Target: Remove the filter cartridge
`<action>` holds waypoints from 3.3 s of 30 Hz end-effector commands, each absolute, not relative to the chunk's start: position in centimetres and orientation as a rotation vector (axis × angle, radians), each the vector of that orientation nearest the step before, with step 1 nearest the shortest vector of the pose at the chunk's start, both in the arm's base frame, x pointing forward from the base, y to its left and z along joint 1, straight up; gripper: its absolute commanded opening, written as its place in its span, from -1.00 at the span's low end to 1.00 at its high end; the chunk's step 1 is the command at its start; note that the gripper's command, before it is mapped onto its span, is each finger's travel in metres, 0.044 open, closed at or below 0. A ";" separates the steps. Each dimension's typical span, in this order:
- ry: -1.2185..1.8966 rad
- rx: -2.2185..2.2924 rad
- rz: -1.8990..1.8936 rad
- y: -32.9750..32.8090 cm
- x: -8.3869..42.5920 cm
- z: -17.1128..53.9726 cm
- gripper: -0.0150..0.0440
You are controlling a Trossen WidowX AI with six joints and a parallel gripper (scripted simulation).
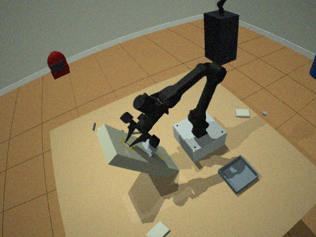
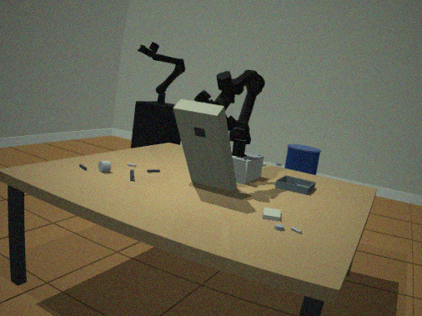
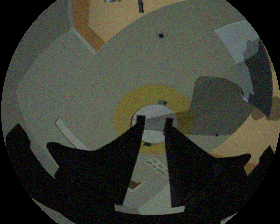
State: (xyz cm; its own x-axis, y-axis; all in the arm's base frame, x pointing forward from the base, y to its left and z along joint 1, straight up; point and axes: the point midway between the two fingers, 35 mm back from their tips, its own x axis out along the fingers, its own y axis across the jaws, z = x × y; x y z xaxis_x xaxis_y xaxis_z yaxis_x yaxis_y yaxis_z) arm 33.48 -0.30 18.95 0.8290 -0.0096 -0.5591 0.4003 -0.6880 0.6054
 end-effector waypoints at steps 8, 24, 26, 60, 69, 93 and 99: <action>0.280 2.245 -0.687 -0.3 33.5 19.1 -0.13; 0.280 2.245 -0.686 -0.3 34.4 18.5 -0.13; 0.280 2.245 -0.686 -0.3 34.5 18.4 -0.13; 0.285 2.243 -0.693 -0.3 34.5 18.2 -0.20; 0.285 2.243 -0.693 -0.3 34.5 18.2 -0.49; 0.450 1.527 -0.471 -0.3 35.1 18.0 -0.49; 0.484 1.325 -0.411 -0.3 35.1 18.0 -0.49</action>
